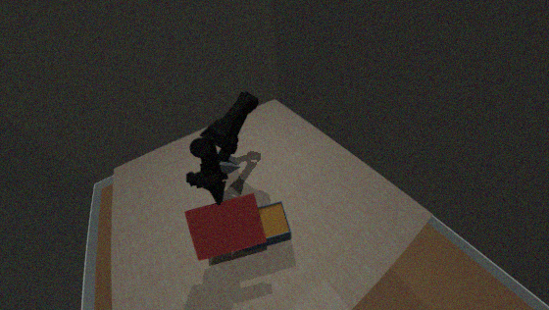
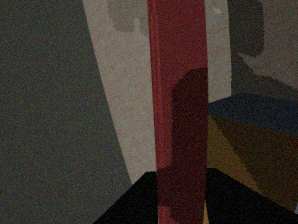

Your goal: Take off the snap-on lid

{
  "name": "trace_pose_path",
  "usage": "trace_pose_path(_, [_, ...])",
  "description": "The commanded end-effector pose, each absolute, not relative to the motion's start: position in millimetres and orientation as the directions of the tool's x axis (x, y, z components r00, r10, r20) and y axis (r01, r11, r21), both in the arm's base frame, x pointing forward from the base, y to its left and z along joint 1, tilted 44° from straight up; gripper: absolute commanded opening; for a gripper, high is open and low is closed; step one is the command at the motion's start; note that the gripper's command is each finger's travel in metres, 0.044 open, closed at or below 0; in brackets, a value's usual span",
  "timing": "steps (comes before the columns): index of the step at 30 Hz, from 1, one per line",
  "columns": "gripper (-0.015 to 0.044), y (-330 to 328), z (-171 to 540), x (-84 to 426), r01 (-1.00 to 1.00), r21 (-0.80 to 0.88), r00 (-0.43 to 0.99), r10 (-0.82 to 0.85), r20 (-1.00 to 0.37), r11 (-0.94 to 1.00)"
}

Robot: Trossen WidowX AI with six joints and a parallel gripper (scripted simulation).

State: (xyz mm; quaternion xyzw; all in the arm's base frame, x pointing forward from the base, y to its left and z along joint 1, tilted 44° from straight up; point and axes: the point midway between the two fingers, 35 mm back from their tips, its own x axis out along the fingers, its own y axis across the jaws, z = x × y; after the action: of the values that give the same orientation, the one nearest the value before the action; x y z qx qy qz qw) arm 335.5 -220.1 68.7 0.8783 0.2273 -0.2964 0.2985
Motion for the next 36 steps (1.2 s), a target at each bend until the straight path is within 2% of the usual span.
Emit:
trace_pose_path(1, [0.0000,-228,65,331,0.571,0.401,0.728,0.216,-0.651,-0.716])
trace_pose_path(36, [0.0000,-272,23,297,0.572,0.404,0.727,0.213,-0.653,-0.714])
